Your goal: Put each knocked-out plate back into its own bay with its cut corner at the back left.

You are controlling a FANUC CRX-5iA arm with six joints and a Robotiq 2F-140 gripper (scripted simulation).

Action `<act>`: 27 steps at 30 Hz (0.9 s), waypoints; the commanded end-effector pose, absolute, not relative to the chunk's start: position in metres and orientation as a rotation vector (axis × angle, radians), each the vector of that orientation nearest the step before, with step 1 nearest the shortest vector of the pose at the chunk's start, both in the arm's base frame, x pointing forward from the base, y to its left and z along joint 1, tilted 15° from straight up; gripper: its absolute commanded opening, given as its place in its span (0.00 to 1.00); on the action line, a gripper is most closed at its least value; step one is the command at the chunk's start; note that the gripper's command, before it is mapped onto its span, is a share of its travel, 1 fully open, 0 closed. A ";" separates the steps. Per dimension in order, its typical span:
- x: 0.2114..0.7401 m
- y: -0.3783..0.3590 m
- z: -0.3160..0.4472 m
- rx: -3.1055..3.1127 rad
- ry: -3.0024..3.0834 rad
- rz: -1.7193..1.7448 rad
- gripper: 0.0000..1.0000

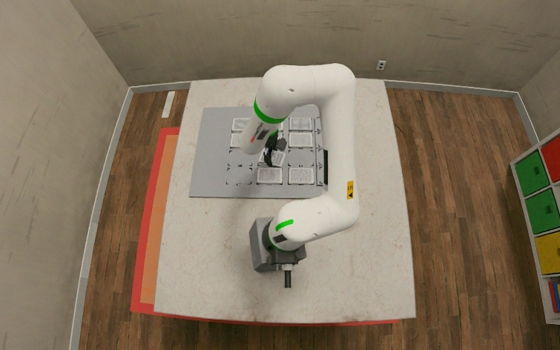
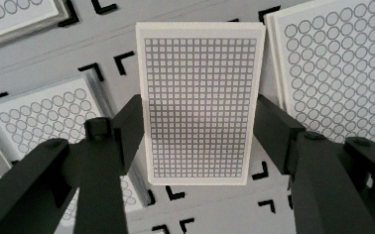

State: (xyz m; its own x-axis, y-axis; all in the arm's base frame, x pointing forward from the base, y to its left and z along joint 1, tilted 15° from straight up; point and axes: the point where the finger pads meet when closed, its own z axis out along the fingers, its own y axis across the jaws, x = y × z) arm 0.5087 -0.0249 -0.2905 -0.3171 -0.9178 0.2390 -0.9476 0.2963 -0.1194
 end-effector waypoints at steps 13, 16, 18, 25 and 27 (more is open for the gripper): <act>0.509 -0.024 -0.289 1.757 -2.427 0.362 0.10; 0.509 -0.024 -0.288 1.757 -2.427 0.362 0.10; 0.509 -0.024 -0.287 1.757 -2.427 0.362 0.10; 0.509 -0.023 -0.286 1.757 -2.427 0.362 0.10; 0.509 -0.023 -0.285 1.757 -2.427 0.362 0.10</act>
